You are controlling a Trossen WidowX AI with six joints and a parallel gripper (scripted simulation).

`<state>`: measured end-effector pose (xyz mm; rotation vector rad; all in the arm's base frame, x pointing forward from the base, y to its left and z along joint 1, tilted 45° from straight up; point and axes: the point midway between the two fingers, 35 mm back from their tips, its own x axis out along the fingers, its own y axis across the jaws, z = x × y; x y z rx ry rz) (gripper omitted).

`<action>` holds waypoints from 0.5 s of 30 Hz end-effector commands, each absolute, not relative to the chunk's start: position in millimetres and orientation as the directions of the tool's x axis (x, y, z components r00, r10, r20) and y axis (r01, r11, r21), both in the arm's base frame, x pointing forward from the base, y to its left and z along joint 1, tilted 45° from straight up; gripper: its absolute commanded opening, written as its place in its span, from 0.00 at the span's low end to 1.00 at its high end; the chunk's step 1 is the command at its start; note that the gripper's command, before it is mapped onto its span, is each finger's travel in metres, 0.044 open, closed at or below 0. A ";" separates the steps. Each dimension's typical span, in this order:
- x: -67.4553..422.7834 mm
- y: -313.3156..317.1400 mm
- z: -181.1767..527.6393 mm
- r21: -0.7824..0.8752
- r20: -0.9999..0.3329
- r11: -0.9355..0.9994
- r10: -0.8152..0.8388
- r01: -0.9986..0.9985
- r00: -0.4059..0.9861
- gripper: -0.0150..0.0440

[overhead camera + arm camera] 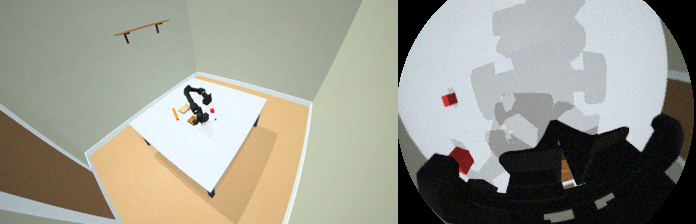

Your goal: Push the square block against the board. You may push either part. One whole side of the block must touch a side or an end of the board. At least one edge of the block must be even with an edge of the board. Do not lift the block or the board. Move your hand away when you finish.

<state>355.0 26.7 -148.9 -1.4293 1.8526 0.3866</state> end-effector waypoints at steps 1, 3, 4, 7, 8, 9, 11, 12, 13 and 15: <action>357.7 32.0 -152.7 -0.205 -0.716 0.335 -0.692 -0.920 -0.093 0.25; 356.2 30.7 -148.7 -0.201 -0.713 0.330 -0.695 -0.922 -0.093 0.25; 357.7 37.3 -142.3 -0.202 -0.714 0.331 -0.694 -0.922 -0.093 0.25; 360.9 65.9 -112.9 -0.203 -0.717 0.335 -0.691 -0.920 -0.093 0.25; 361.0 68.1 -110.5 -0.204 -0.717 0.335 -0.691 -0.920 -0.093 0.25; 361.0 68.1 -110.5 -0.204 -0.717 0.335 -0.691 -0.920 -0.093 0.25; 361.0 68.1 -110.5 -0.204 -0.717 0.335 -0.691 -0.920 -0.093 0.25; 361.0 68.1 -110.5 -0.204 -0.717 0.335 -0.691 -0.920 -0.093 0.25; 361.0 68.1 -110.5 -0.204 -0.717 0.335 -0.691 -0.920 -0.093 0.25; 359.2 65.7 -108.0 -0.190 -0.717 0.322 -0.691 -0.927 -0.093 0.25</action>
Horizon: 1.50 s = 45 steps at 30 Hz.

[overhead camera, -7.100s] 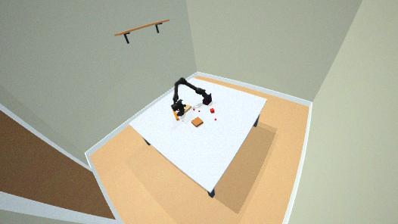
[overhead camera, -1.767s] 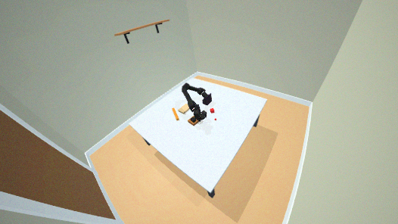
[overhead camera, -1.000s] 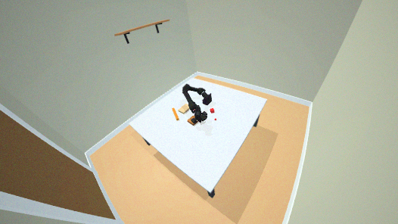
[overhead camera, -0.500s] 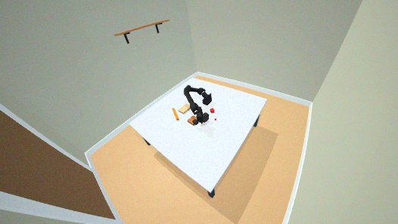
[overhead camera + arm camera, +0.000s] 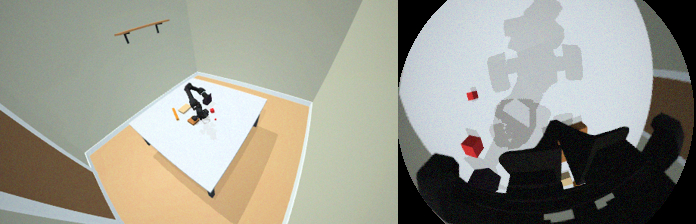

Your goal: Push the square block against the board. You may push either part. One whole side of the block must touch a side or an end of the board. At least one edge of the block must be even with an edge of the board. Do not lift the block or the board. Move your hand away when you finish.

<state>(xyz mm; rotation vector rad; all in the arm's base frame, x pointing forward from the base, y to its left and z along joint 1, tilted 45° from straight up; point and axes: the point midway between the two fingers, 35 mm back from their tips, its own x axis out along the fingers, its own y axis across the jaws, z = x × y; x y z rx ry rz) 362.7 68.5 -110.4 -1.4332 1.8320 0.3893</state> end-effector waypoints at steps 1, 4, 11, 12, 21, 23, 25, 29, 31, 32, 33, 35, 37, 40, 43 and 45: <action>356.9 62.8 -104.9 -0.174 -0.717 0.306 -0.691 -0.936 -0.093 0.25; 347.9 52.2 -94.1 -0.113 -0.716 0.248 -0.692 -0.962 -0.094 0.25; 345.7 47.6 -94.0 -0.099 -0.716 0.234 -0.692 -0.967 -0.094 0.25; 345.3 41.1 -100.8 -0.099 -0.716 0.234 -0.692 -0.967 -0.094 0.25; 340.3 10.3 -130.4 -0.100 -0.714 0.234 -0.694 -0.967 -0.094 0.25; 340.1 9.0 -129.0 -0.100 -0.714 0.234 -0.694 -0.967 -0.094 0.25; 339.8 7.1 -127.0 -0.100 -0.714 0.234 -0.694 -0.967 -0.094 0.25; 338.9 2.6 -122.2 -0.100 -0.714 0.234 -0.694 -0.967 -0.094 0.25; 338.4 0.3 -119.9 -0.100 -0.714 0.234 -0.694 -0.967 -0.094 0.25; 338.2 -0.9 -118.7 -0.099 -0.714 0.234 -0.694 -0.967 -0.094 0.25; 337.9 -2.0 -117.5 -0.099 -0.714 0.234 -0.694 -0.967 -0.094 0.25; 337.3 -4.3 -115.2 -0.099 -0.714 0.234 -0.694 -0.967 -0.094 0.25; 336.8 -6.6 -112.9 -0.099 -0.714 0.233 -0.694 -0.967 -0.094 0.25; 336.0 -10.0 -109.4 -0.099 -0.714 0.233 -0.694 -0.967 -0.094 0.25; 335.1 -13.5 -105.9 -0.099 -0.714 0.233 -0.694 -0.967 -0.094 0.25; 334.6 -15.8 -103.6 -0.099 -0.714 0.233 -0.694 -0.967 -0.094 0.25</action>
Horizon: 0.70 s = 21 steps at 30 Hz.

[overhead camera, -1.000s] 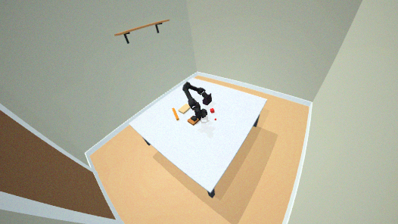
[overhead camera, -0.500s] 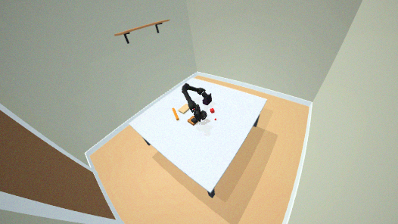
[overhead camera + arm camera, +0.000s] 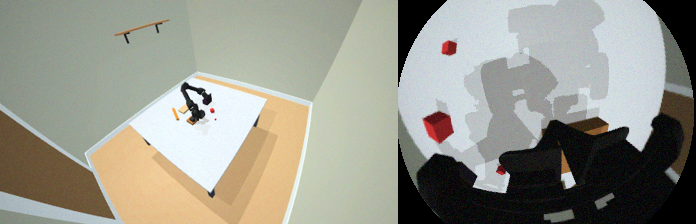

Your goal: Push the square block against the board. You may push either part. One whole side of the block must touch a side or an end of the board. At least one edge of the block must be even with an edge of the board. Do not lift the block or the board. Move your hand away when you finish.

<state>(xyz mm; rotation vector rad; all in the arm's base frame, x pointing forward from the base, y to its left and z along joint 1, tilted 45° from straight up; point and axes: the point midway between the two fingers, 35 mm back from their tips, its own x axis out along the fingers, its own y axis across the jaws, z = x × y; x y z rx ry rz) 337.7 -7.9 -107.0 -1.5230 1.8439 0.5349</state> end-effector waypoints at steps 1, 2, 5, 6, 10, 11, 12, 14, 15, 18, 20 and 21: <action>334.4 -17.0 -102.4 -0.099 -0.714 0.233 -0.694 -0.967 -0.094 0.25; 334.1 -18.1 -101.3 -0.099 -0.714 0.233 -0.694 -0.967 -0.094 0.25; 333.3 -21.6 -97.8 -0.099 -0.714 0.233 -0.694 -0.967 -0.095 0.25; 333.1 -22.8 -96.6 -0.099 -0.714 0.233 -0.694 -0.967 -0.095 0.25; 332.1 -27.4 -92.0 -0.098 -0.714 0.233 -0.694 -0.967 -0.095 0.25; 332.2 -27.3 -92.2 -0.098 -0.714 0.233 -0.694 -0.967 -0.095 0.25; 332.4 -26.9 -92.5 -0.098 -0.714 0.233 -0.694 -0.967 -0.095 0.25; 333.0 -25.7 -93.7 -0.099 -0.714 0.233 -0.694 -0.967 -0.095 0.25; 333.5 -24.8 -94.6 -0.099 -0.714 0.233 -0.694 -0.967 -0.095 0.25; 335.1 -21.6 -97.9 -0.099 -0.714 0.233 -0.694 -0.967 -0.094 0.25; 336.2 -19.3 -100.1 -0.099 -0.714 0.233 -0.694 -0.967 -0.094 0.25; 336.7 -18.2 -101.2 -0.099 -0.714 0.233 -0.694 -0.967 -0.094 0.25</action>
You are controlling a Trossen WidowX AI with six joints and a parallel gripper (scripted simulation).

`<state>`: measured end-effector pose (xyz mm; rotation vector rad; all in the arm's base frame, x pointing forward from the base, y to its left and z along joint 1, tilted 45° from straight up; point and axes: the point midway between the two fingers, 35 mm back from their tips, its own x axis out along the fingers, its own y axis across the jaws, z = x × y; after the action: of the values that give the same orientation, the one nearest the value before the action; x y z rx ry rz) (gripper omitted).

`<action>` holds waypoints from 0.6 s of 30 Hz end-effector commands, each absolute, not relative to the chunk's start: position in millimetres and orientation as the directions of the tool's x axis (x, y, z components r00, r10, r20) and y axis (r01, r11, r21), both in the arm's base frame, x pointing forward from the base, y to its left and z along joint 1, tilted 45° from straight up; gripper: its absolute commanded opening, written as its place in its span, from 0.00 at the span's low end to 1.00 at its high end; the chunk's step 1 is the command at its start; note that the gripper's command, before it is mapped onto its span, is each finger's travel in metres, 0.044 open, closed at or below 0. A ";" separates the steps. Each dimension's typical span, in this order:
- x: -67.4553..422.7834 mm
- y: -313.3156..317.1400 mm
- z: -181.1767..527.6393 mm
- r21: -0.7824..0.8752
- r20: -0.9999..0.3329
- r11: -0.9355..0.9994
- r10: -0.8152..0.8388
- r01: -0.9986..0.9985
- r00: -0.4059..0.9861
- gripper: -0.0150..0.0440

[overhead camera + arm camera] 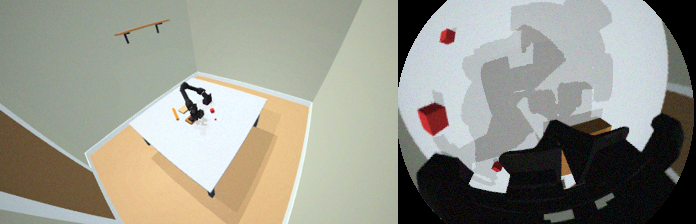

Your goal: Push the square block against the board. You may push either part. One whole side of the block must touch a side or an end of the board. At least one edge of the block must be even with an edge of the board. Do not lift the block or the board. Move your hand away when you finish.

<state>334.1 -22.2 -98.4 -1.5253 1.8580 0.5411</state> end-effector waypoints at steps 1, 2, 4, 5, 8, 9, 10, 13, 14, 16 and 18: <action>337.2 -17.1 -102.4 -0.099 -0.714 0.233 -0.694 -0.967 -0.094 0.25; 337.7 -16.0 -103.5 -0.099 -0.714 0.233 -0.694 -0.967 -0.094 0.25; 338.7 -13.8 -105.8 -0.099 -0.714 0.233 -0.694 -0.967 -0.094 0.25; 339.2 -12.6 -106.9 -0.099 -0.714 0.233 -0.694 -0.967 -0.094 0.25; 340.5 -9.3 -110.4 -0.099 -0.714 0.233 -0.693 -0.967 -0.094 0.25; 340.9 -8.2 -111.6 -0.099 -0.714 0.233 -0.693 -0.967 -0.094 0.25; 341.4 -7.0 -112.7 -0.099 -0.714 0.233 -0.693 -0.967 -0.094 0.25; 342.6 -3.7 -116.3 -0.100 -0.714 0.234 -0.693 -0.967 -0.094 0.25; 342.9 -2.5 -117.5 -0.100 -0.714 0.234 -0.693 -0.967 -0.094 0.25; 343.7 -0.3 -119.8 -0.100 -0.714 0.234 -0.694 -0.967 -0.094 0.25; 344.3 2.0 -122.2 -0.100 -0.714 0.234 -0.694 -0.967 -0.094 0.25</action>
<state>341.9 -3.3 -118.7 -1.5306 1.8592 0.5378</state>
